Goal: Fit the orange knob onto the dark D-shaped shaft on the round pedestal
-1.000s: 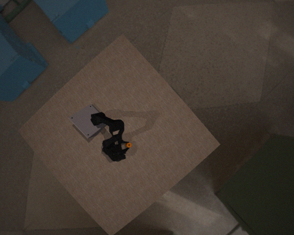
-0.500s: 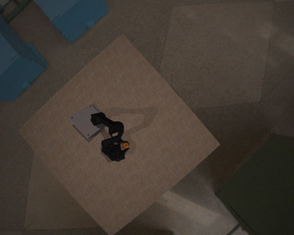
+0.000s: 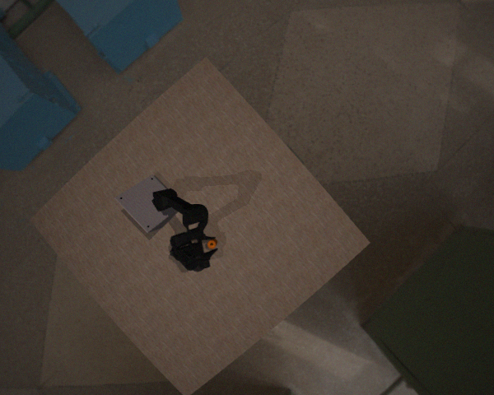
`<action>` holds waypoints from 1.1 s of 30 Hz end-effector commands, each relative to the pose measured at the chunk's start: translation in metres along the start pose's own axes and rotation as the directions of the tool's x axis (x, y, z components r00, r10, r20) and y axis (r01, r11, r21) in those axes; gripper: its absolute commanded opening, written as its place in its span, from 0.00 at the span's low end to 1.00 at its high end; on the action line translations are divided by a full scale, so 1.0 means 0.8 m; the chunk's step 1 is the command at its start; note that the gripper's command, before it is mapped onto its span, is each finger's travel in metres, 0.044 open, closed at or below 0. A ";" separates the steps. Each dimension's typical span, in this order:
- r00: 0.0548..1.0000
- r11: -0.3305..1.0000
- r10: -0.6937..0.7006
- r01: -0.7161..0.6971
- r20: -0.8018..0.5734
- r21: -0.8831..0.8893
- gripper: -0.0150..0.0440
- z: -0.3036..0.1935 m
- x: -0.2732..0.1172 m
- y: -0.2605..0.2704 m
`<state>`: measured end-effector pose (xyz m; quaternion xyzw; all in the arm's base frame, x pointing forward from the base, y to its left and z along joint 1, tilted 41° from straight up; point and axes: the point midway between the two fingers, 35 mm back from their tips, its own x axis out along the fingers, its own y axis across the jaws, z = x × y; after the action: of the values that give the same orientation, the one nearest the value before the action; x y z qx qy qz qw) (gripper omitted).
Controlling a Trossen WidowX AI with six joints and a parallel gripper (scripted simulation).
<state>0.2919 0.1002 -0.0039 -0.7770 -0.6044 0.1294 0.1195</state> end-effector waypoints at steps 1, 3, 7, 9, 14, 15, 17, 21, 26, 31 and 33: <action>1.000 1.000 0.002 -0.002 0.001 -0.007 0.69 0.000 0.000 0.001; 1.000 1.000 0.002 -0.002 0.001 -0.007 0.74 0.000 0.000 0.001; 1.000 1.000 0.002 -0.002 0.001 -0.007 0.92 0.000 0.000 0.001; 1.000 1.000 0.002 -0.002 0.001 -0.007 1.00 0.000 0.000 0.001; 1.000 1.000 0.002 -0.002 0.001 -0.007 1.00 0.000 0.000 0.001; 1.000 1.000 0.002 -0.002 0.001 -0.007 1.00 0.000 0.000 0.001; 1.000 1.000 0.003 -0.003 0.001 -0.007 1.00 0.000 0.000 0.002; 1.000 1.000 0.017 -0.017 0.015 -0.007 1.00 0.011 -0.007 0.015; 0.999 1.000 0.028 -0.028 0.033 -0.007 1.00 0.017 -0.018 0.024; 0.999 0.998 0.032 -0.030 0.040 -0.062 1.00 0.008 -0.030 0.028; 0.999 0.998 0.031 -0.029 0.041 -0.062 1.00 0.006 -0.032 0.027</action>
<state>0.2953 0.0885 -0.0212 -0.7789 -0.5998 0.1411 0.1167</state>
